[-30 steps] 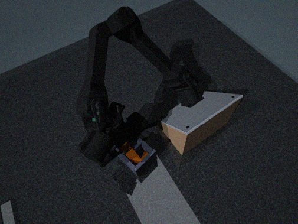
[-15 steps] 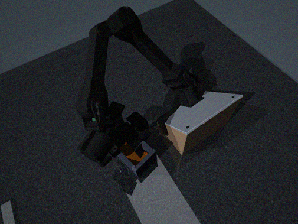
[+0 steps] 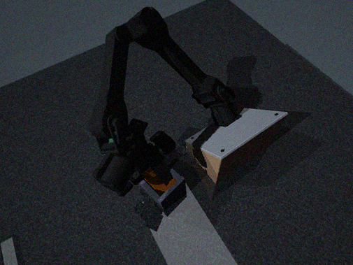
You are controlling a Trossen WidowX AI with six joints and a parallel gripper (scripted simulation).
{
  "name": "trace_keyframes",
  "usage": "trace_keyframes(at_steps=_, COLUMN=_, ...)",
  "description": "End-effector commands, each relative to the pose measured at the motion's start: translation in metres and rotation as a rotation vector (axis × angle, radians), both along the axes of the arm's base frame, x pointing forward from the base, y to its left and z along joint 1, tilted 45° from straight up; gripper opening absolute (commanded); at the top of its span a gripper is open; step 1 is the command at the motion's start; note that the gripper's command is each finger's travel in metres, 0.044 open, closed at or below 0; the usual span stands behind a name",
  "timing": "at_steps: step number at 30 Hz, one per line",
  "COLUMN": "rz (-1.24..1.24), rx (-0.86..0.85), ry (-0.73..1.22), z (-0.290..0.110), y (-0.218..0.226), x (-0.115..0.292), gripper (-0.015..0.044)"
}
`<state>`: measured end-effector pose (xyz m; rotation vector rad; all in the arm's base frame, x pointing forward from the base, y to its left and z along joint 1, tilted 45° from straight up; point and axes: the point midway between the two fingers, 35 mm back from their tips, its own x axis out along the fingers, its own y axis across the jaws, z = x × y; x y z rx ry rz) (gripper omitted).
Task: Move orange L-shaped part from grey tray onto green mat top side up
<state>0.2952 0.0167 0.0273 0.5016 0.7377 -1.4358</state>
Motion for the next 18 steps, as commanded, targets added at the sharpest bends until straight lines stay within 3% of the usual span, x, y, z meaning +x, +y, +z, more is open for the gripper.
trace_keyframes(at_steps=1, rz=0.000, rx=0.006, ry=-0.008, z=0.005, y=0.006, x=0.002, gripper=0.0000)
trace_keyframes(at_steps=18, rz=0.002, rx=0.005, ry=-0.006, z=0.025, y=0.025, x=0.002, gripper=0.0000)
